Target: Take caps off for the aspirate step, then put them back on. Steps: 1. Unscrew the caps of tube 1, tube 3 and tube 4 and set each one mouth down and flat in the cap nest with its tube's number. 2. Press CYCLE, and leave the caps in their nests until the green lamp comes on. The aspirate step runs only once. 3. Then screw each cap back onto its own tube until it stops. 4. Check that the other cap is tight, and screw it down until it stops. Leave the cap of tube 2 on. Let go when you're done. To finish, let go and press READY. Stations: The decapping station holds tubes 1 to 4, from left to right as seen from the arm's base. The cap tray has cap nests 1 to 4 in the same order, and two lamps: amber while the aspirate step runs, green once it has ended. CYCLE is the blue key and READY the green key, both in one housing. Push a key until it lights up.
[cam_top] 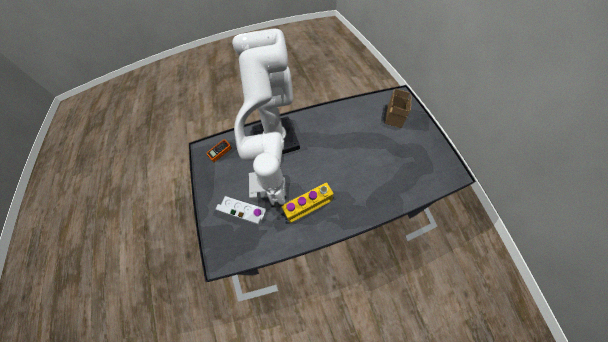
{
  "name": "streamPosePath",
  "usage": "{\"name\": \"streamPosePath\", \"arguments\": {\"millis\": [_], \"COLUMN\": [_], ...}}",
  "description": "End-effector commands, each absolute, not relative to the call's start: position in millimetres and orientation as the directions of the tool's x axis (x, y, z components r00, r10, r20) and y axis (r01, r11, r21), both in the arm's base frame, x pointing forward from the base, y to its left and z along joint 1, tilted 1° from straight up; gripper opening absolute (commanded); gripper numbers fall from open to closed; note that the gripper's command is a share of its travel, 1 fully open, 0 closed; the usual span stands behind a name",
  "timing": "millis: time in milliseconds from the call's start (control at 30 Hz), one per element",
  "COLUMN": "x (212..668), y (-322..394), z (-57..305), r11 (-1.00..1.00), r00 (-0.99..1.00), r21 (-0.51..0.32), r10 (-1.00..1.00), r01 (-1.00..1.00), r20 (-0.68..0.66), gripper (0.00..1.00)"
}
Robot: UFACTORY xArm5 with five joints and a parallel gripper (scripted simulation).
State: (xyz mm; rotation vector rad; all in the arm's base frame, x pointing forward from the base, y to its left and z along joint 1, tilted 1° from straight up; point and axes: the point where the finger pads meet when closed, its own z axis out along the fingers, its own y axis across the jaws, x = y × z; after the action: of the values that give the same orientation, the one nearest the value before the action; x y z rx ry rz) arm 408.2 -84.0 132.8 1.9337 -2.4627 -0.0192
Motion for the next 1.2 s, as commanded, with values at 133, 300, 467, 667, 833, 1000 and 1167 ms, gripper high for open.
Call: {"name": "streamPosePath", "arguments": {"millis": [133, 300, 467, 667, 833, 1000, 1167], "x": [423.7, 429.5, 433.1, 433.0, 432.9, 432.7, 432.6], "y": [-32.8, -11.4, 2.3, 2.4, 2.4, 2.5, 2.6], "z": [134.1, 134.1, 134.1, 128.1, 119.1, 104.1, 98.6], "r11": [0.599, 0.599, 0.599, 0.599, 0.599, 0.599, 0.599], "r00": [-0.599, -0.599, -0.599, -0.599, -0.599, -0.599, -0.599], "r21": [0.012, 0.012, 0.012, 0.012, 0.012, 0.012, 0.012], "r10": [-0.801, -0.801, -0.801, -0.801, -0.801, -0.801, -0.801], "r01": [-0.801, -0.801, -0.801, -0.801, -0.801, -0.801, -0.801], "r20": [0.003, 0.003, 0.003, 0.003, 0.003, 0.003, 0.003], "gripper": [0.46, 0.46, 0.46, 0.46, 0.46, 0.46, 0.46]}}
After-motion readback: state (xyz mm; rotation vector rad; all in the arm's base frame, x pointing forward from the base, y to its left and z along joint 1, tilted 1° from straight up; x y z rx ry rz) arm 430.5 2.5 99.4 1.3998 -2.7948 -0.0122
